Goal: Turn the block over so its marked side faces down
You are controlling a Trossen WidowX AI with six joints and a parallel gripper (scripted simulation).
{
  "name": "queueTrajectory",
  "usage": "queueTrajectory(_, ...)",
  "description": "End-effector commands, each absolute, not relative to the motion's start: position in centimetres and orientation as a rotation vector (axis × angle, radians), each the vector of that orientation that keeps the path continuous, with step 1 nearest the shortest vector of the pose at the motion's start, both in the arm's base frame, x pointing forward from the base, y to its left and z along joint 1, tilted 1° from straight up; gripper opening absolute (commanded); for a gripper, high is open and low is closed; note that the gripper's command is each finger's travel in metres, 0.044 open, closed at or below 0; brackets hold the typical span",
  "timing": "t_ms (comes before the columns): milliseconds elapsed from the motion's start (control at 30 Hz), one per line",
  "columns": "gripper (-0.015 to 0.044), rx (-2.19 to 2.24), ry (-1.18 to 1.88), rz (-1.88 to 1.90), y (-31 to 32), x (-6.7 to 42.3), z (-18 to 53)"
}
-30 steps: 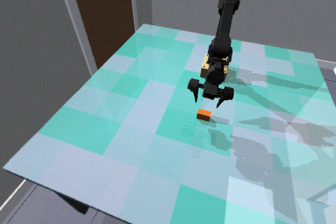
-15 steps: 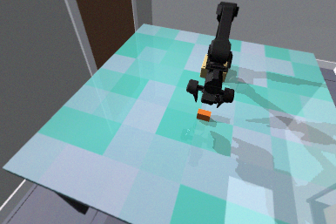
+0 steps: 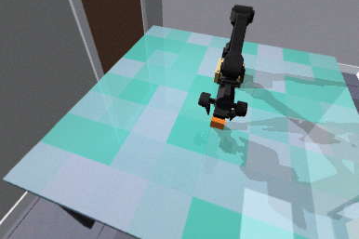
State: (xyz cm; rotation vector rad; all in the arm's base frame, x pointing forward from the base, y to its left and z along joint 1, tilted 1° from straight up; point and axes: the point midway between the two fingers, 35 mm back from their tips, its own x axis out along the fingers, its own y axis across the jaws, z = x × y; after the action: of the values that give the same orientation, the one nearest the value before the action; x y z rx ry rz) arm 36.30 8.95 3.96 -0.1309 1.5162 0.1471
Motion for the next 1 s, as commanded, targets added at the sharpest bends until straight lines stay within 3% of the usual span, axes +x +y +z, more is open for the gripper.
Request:
queueTrajectory(0, 0.0440, -0.131, 1.526, 0.154, 9.0, 36.2, 3.2)
queueTrajectory(667, 0.0440, -0.131, 1.526, 0.154, 9.1, 36.3, 0.2)
queueTrajectory(867, 0.0282, -0.131, 1.526, 0.154, 9.1, 36.3, 0.2)
queueTrajectory(967, 0.0263, -0.131, 1.526, 0.154, 9.1, 36.3, 0.2)
